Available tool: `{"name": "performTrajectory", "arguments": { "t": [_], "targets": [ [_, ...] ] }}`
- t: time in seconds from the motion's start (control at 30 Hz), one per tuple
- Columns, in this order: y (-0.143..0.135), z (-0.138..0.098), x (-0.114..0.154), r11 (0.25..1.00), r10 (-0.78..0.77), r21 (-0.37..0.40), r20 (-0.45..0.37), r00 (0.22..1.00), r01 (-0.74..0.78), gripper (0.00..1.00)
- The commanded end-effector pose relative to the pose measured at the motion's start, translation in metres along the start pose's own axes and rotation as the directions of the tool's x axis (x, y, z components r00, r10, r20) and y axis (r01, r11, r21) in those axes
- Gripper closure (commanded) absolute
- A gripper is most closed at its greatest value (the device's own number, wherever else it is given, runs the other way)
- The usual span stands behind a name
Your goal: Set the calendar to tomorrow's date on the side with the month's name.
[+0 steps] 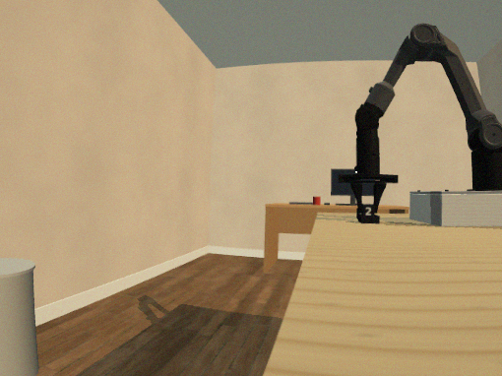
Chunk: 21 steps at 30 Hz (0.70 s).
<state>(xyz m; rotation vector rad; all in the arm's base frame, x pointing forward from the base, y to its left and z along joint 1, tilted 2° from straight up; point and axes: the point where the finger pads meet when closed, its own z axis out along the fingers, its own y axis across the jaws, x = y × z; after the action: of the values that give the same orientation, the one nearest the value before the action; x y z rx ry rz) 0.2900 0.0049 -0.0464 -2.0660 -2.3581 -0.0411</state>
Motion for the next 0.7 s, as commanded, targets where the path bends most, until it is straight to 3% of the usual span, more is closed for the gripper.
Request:
{"name": "performTrajectory", "arguments": {
  "t": [0.0,0.57,0.6,0.67],
  "targets": [
    [-0.0007,0.001,0.0006,1.0,-0.001,0.003,-0.001,1.0,0.001,0.66],
    [-0.0007,0.001,0.0006,1.0,-0.001,0.003,-0.001,1.0,0.001,0.66],
    [-0.0007,0.001,0.0006,1.0,-0.001,0.003,-0.001,1.0,0.001,0.61],
    [-0.0007,0.001,0.0006,1.0,-0.001,0.003,-0.001,1.0,0.001,0.61]
  ]
}}
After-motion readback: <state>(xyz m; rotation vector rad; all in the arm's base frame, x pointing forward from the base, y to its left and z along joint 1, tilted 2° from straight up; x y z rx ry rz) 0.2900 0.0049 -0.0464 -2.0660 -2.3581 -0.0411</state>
